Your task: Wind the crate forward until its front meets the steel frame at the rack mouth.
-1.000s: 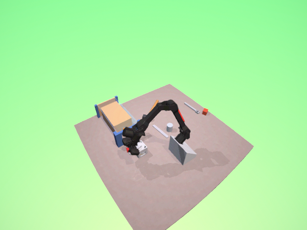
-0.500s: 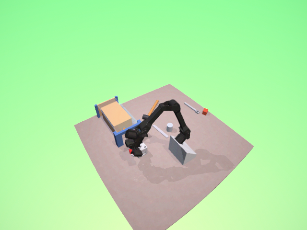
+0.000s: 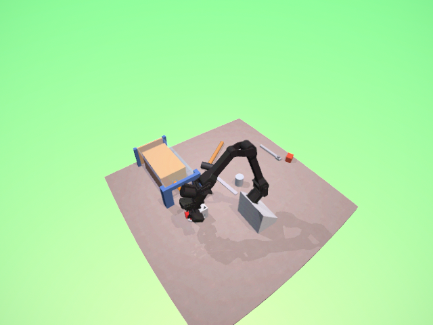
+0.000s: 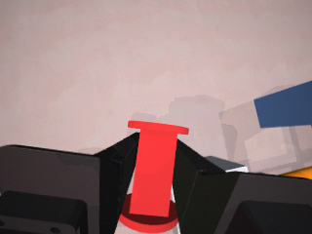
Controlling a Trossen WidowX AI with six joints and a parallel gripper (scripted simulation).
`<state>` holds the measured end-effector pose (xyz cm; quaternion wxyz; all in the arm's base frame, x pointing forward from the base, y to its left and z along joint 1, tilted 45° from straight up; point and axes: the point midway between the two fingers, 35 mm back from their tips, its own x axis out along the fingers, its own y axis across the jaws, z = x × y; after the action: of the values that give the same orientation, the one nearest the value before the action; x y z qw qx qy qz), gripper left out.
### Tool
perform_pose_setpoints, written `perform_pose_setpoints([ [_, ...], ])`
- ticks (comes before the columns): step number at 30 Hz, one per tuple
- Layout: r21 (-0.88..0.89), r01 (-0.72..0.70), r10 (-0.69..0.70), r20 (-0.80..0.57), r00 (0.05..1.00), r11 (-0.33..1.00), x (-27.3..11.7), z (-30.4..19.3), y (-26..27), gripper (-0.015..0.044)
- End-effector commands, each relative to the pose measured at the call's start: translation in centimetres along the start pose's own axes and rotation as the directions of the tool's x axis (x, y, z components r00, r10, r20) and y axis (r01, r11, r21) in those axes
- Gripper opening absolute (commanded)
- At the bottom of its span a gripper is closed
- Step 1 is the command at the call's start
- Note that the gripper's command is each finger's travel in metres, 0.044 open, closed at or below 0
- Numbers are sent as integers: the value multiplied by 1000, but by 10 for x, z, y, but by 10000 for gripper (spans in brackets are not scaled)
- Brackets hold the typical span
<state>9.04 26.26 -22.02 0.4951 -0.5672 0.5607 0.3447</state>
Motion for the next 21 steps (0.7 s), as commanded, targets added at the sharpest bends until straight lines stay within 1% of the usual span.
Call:
perform_pose_setpoints([
  [1,-13,-16,16,-32,999,1000,-3,-17,10,0],
  [21,-13,-17,17,-33,999,1000,-13,-39,18,0],
])
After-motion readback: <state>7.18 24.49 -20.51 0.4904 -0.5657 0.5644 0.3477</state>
